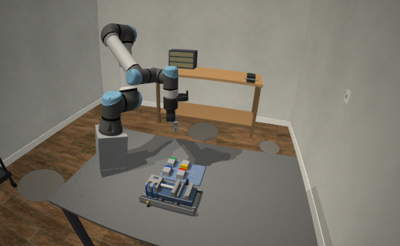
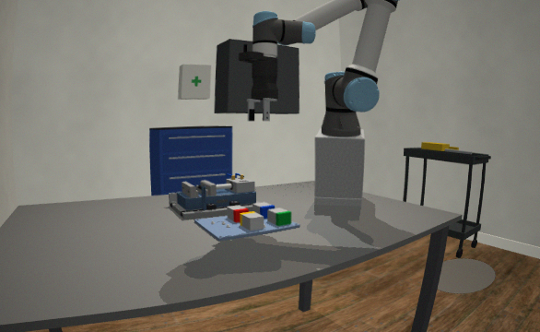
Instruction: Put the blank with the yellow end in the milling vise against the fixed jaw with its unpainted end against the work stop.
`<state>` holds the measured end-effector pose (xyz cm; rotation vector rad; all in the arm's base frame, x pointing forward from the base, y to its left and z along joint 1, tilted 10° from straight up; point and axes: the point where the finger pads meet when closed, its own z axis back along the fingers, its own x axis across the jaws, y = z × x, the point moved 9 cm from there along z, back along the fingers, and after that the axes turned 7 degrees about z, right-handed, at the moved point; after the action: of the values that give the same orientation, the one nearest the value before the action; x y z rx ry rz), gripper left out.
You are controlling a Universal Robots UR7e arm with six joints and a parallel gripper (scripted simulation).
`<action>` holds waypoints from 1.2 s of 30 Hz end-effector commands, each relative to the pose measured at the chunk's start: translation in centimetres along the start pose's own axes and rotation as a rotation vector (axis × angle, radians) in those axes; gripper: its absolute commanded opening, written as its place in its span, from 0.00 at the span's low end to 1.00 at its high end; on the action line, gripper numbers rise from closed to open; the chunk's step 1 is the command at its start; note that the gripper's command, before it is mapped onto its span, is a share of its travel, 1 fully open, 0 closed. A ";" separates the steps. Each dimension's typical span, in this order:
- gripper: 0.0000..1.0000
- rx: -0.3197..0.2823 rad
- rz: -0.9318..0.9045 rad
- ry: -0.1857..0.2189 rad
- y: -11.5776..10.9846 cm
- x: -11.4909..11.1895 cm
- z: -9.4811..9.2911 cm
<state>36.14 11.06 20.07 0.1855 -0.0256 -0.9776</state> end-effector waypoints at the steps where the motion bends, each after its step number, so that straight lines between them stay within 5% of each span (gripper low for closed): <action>1: 1.00 -0.002 -0.096 -0.005 0.1 0.0 0.0; 11: 1.00 -0.002 -0.096 -0.005 0.1 0.0 0.0; 16: 1.00 -0.001 -0.325 -0.005 0.1 0.0 0.0; 28: 1.00 -0.001 -0.325 -0.005 0.1 0.0 0.0; 36: 1.00 0.000 -0.554 -0.005 0.1 0.0 0.0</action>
<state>36.13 11.07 20.07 0.1967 0.0235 -1.4853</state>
